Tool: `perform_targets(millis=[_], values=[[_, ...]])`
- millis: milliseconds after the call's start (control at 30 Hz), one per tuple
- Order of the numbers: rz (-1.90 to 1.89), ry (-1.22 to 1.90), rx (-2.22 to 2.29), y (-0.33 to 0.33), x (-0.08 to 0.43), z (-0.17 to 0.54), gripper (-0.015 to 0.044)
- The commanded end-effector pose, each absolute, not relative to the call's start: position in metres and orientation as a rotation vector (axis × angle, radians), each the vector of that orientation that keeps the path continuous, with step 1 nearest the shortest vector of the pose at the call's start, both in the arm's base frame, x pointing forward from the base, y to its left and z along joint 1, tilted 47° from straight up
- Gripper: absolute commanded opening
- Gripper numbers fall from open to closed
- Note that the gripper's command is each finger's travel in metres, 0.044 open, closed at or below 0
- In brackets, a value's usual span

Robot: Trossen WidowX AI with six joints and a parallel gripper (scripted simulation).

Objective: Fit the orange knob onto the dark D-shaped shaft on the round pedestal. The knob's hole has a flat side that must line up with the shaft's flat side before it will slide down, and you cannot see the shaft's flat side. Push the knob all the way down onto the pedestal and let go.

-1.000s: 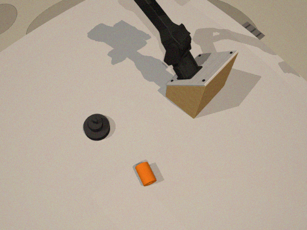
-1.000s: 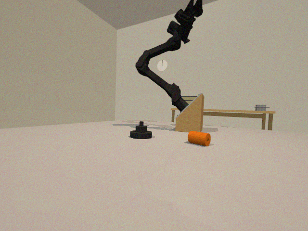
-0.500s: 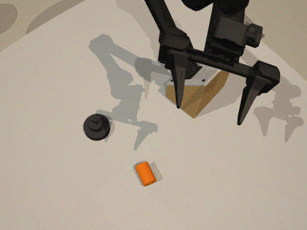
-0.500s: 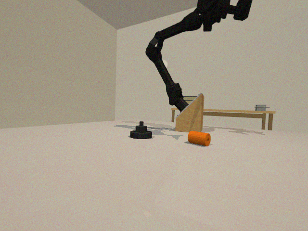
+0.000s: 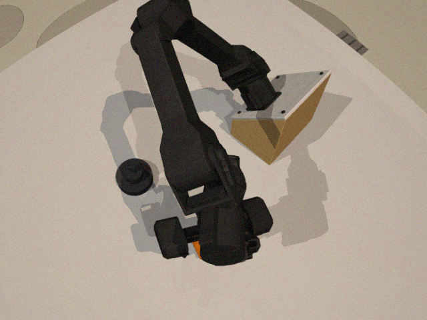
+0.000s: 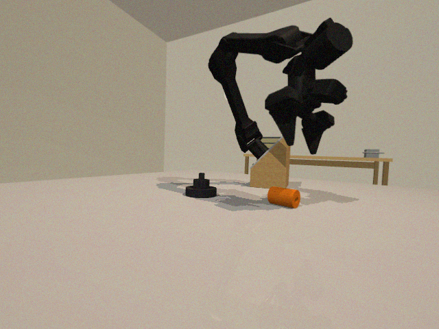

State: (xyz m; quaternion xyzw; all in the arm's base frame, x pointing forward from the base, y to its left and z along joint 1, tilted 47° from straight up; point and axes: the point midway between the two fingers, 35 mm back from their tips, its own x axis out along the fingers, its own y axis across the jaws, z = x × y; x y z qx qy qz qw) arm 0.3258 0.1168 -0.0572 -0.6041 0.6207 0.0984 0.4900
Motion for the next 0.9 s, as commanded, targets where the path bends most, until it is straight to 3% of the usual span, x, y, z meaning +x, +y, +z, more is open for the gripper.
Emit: perform_targets(millis=[0,867], values=[[0.298,1.763,-1.475,0.073,0.307,-0.077,0.044],[0.298,1.77,-1.476,0.037,0.312,-0.108,0.044]])
